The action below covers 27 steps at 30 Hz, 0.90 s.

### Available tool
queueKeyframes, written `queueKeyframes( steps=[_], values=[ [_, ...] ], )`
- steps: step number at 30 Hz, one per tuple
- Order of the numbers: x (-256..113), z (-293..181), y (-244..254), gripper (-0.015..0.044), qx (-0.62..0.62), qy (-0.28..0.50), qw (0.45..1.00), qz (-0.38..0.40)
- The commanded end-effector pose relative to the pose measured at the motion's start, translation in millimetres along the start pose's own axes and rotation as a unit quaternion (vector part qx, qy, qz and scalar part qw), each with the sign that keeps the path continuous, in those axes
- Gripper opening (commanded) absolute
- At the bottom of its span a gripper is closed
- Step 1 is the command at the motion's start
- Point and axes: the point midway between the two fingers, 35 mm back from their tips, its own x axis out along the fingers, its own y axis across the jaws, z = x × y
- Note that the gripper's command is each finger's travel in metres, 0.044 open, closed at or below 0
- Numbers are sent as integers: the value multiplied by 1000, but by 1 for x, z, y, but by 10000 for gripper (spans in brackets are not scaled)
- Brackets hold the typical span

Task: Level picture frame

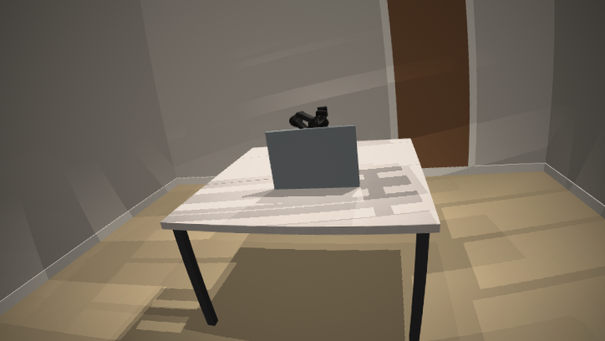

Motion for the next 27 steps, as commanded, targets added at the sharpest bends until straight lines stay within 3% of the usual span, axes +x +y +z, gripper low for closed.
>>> queueKeyframes(
  steps=[1, 6, 27],
  values=[
    [26, -3, -16, 260, -7, 0, 1000, -4],
    [55, 7, -37, 260, -8, -1, 1000, -3],
    [65, 12, -35, 260, -8, -1, 1000, -2]
  ],
)
